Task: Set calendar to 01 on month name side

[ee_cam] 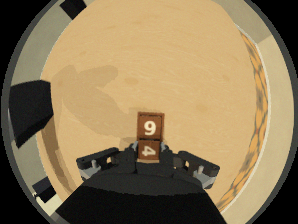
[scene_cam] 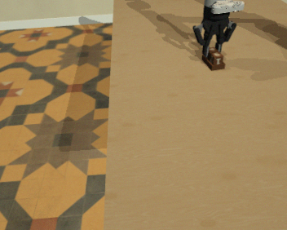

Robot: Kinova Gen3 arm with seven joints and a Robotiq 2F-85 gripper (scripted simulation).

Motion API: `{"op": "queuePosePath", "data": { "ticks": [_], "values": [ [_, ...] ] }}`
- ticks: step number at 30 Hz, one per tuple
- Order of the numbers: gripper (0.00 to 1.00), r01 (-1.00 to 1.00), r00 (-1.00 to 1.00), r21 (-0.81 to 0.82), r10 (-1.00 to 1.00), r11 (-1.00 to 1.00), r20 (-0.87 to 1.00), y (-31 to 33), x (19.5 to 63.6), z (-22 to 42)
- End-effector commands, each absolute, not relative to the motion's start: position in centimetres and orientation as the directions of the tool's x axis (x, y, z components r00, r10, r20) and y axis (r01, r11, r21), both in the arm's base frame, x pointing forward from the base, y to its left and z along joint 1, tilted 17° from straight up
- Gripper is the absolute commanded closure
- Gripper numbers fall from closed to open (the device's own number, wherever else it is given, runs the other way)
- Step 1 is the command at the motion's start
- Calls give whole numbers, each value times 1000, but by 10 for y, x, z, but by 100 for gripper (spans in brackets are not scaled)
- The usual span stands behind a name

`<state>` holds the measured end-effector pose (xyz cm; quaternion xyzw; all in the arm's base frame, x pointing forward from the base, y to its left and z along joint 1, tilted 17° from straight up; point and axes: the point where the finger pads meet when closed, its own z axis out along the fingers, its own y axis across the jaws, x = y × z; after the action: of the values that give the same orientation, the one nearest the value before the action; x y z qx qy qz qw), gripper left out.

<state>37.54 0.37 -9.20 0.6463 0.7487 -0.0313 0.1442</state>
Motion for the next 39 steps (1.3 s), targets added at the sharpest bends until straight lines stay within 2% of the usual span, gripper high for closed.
{"op": "queuePosePath", "data": {
  "ticks": [1,2,3,5,6,8,9,24,39],
  "values": [
    [64,977,-112,148,960,154,-258,1,379,-92],
    [64,977,-112,148,960,154,-258,1,379,-92],
    [60,977,-112,148,960,154,-258,1,379,-92],
    [60,977,-112,148,960,154,-258,1,379,-92],
    [56,977,-112,148,960,154,-258,1,379,-92],
    [56,977,-112,148,960,154,-258,1,379,-92],
    [52,977,-112,148,960,154,-258,1,379,-92],
    [52,979,-109,137,960,148,-259,1,373,-89],
    [52,979,-109,141,959,150,-262,14,363,-30]
  ]
}}
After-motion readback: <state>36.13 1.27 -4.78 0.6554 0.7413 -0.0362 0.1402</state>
